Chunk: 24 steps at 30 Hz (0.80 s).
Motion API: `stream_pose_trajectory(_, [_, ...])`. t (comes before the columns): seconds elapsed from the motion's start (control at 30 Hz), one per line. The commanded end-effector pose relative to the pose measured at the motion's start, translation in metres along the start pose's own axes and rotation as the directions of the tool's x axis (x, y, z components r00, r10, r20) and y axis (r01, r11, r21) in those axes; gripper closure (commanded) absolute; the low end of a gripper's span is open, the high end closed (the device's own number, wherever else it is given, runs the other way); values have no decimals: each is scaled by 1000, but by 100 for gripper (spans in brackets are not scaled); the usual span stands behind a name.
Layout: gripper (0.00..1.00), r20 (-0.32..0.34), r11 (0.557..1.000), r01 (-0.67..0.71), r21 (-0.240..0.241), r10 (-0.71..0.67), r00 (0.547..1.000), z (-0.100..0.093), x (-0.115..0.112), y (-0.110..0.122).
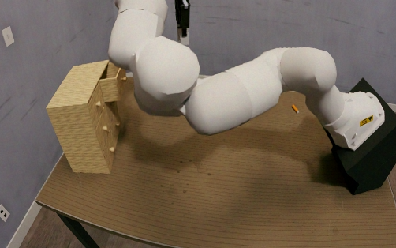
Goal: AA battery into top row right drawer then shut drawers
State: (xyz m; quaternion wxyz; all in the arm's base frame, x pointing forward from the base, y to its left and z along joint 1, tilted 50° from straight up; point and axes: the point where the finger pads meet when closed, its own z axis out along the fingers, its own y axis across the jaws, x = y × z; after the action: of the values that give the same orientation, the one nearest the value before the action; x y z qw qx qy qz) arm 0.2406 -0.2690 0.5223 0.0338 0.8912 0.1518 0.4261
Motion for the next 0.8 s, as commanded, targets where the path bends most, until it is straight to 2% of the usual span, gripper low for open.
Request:
stream_pose_trajectory(0.0, [72, 7, 988, 155, -18, -155, 988, -5, -2, 1])
stream_pose_trajectory(0.27, [72, 15, 954, 296, -50, -296, 955, -17, 0, 0])
stream_pose_trajectory(0.37, [72, 15, 954, 296, -50, -296, 955, -17, 0, 0])
stream_pose_trajectory(0.77, [72, 26, 908, 412, -77, -411, 911, -28, 2, 0])
